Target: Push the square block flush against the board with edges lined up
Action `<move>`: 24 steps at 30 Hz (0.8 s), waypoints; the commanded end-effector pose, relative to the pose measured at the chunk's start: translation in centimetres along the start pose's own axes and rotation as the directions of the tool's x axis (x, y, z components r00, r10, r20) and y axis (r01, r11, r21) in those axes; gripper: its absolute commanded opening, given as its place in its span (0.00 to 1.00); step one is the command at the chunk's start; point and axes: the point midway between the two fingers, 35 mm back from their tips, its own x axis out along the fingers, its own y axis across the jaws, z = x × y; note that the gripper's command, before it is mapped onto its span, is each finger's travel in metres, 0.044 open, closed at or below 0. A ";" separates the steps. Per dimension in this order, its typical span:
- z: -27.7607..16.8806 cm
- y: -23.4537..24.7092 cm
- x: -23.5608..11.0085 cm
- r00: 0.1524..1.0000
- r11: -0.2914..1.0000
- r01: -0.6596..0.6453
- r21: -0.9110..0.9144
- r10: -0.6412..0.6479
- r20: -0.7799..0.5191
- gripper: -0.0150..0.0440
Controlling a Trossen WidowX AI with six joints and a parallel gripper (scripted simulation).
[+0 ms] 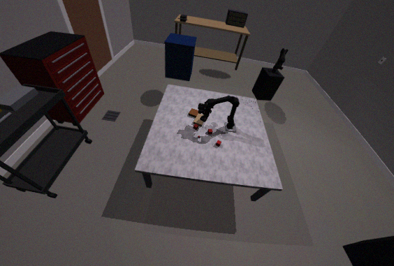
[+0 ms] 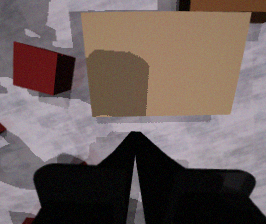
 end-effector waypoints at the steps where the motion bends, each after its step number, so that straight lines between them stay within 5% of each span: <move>1: 2.1 -1.0 -0.2 1.000 0.991 0.009 0.136 -0.010 0.010 0.25; 24: 11.8 -8.0 -0.6 1.000 0.640 0.026 0.768 -0.027 -0.011 0.25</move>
